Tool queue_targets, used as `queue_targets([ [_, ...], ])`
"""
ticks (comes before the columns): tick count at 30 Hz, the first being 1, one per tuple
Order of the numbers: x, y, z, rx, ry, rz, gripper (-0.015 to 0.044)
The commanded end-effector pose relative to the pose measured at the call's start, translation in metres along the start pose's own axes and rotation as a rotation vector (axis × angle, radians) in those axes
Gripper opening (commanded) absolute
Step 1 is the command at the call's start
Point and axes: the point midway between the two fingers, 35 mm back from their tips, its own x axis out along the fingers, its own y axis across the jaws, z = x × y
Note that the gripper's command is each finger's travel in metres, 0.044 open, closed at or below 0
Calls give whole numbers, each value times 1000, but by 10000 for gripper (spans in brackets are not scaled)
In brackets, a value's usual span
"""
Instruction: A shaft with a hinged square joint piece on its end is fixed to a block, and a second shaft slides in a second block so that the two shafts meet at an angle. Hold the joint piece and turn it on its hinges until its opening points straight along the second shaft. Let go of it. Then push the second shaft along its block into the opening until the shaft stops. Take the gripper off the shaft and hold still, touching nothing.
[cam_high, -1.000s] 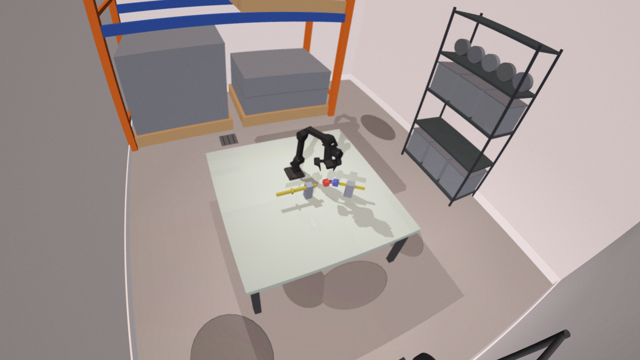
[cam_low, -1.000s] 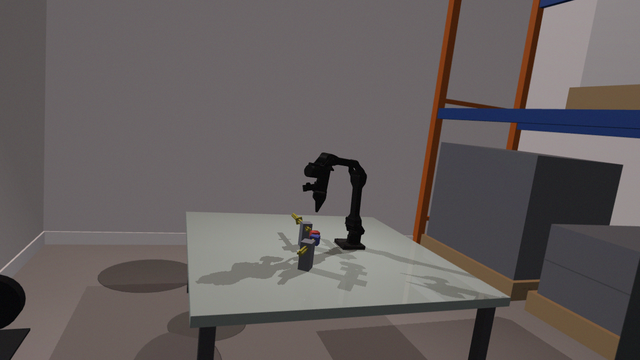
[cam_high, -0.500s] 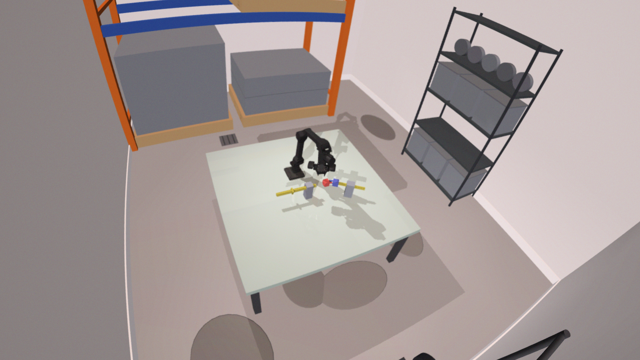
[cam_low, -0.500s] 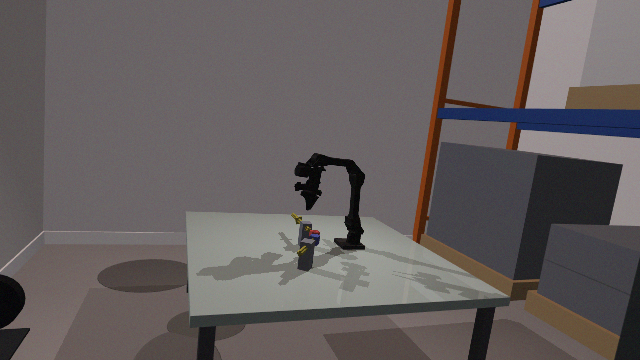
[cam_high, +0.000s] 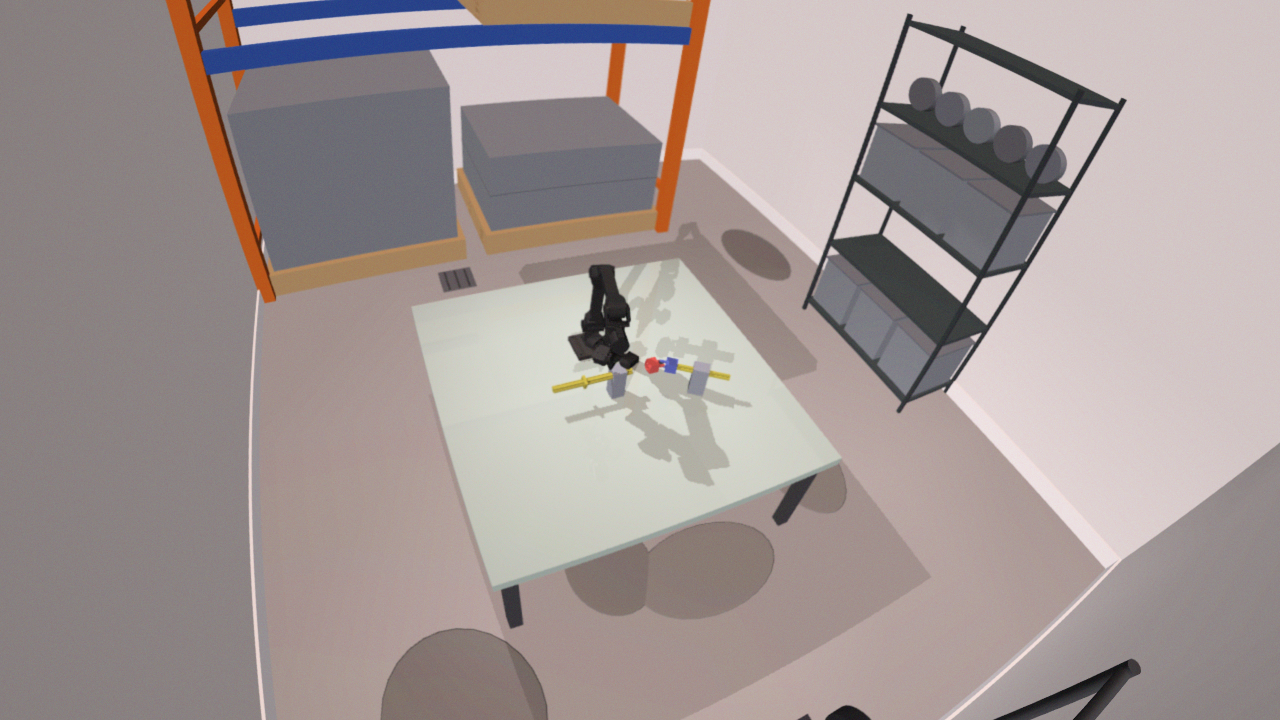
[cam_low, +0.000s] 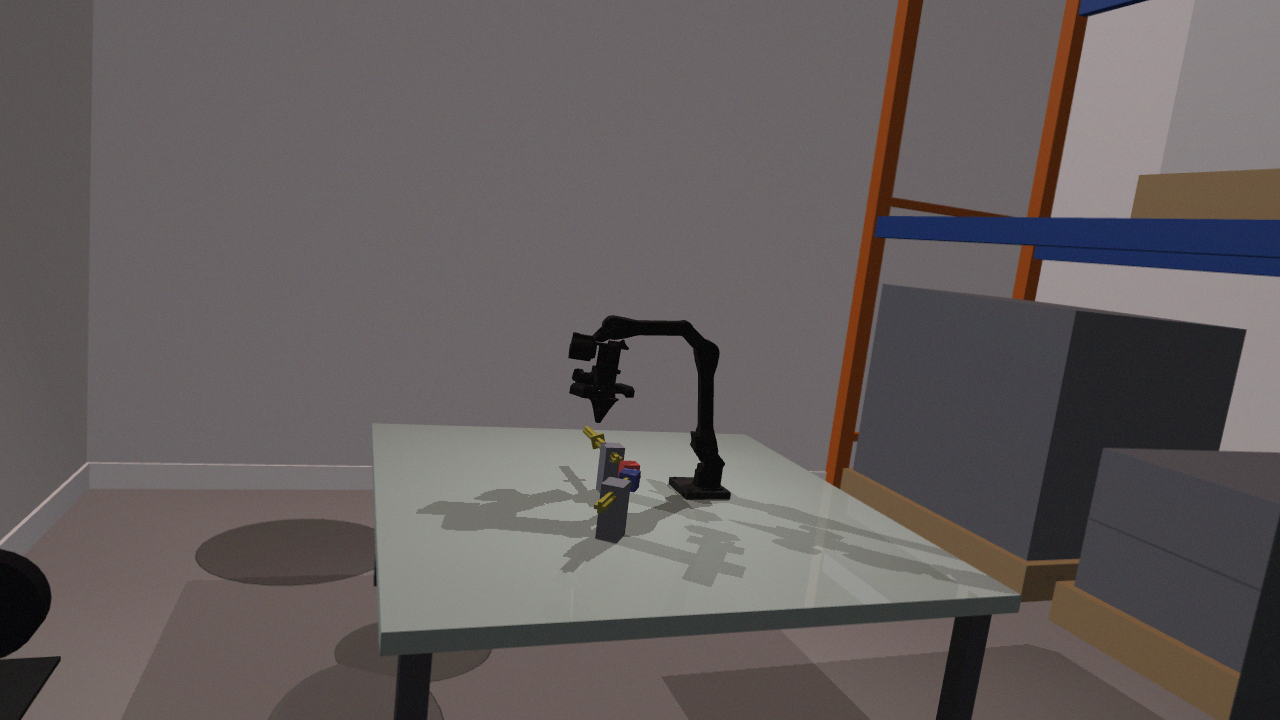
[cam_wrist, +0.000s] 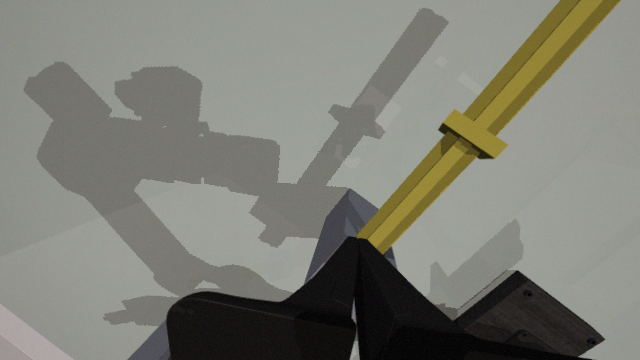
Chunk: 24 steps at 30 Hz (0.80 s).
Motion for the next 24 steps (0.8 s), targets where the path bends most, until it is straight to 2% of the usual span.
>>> queue_targets([
  [1, 11, -20, 22, 124, 1, -23, 0],
  [12, 34, -87, 78, 474, -1, -63, 0],
  [24, 44, -88, 80, 480, -1, -63, 0],
])
